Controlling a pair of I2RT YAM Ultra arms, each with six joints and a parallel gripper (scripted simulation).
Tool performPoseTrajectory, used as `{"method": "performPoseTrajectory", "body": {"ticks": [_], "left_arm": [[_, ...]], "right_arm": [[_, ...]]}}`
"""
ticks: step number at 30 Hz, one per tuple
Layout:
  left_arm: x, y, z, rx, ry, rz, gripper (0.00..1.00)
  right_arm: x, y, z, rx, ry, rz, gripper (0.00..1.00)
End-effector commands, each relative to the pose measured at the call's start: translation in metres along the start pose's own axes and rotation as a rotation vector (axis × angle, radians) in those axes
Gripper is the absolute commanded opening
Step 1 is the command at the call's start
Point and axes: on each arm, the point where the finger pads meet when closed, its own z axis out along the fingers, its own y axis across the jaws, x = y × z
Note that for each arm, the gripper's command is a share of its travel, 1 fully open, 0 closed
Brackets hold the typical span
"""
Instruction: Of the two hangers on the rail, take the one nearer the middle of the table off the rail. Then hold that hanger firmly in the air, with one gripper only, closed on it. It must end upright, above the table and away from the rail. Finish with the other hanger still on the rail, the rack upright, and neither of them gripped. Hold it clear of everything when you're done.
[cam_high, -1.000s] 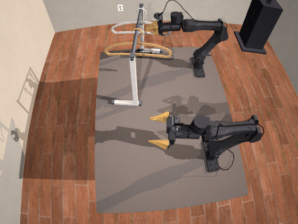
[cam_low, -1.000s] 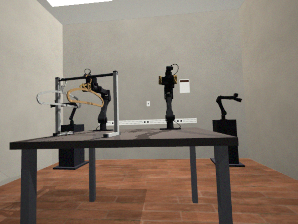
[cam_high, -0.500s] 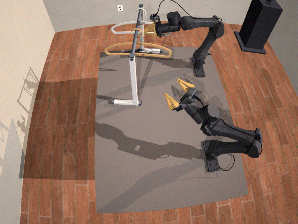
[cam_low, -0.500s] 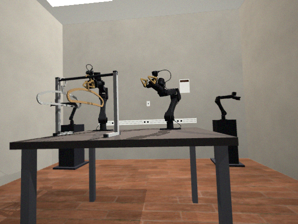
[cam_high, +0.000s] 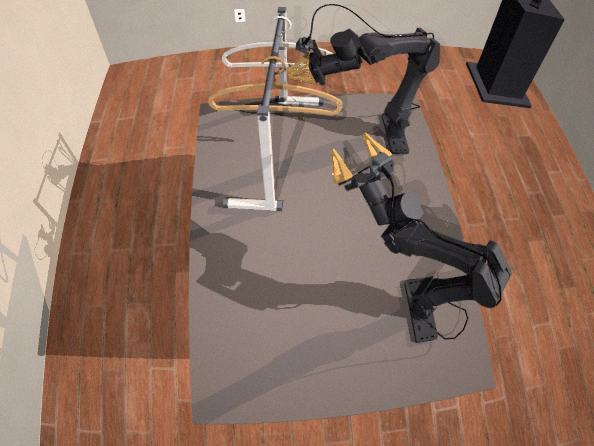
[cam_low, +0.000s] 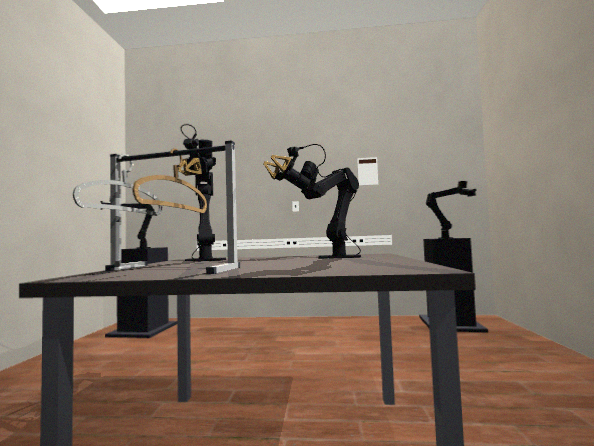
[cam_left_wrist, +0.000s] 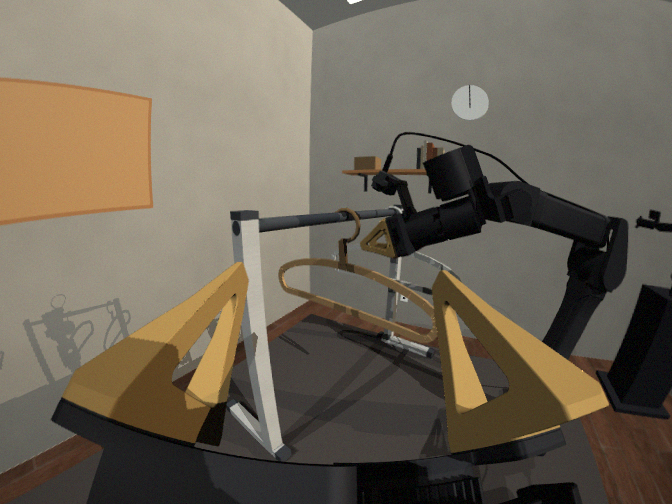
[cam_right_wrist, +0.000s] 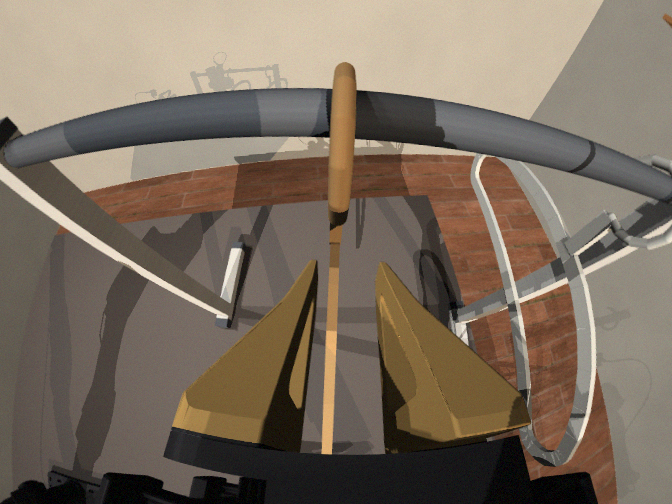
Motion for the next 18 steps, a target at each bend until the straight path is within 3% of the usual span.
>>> {"method": "performPoseTrajectory", "body": {"ticks": [1,18], "left_arm": [[-0.021,-0.008,0.010,0.028,-0.068,0.003,1.00],[-0.020,-0.006,0.007,0.022,-0.067,0.010,1.00]], "right_arm": [[-0.016,0.007,-0.009,-0.005,-0.032,0.021,0.31],[-0.020,0.002,0.001,-0.008,-0.018,0.011,0.31]]}}
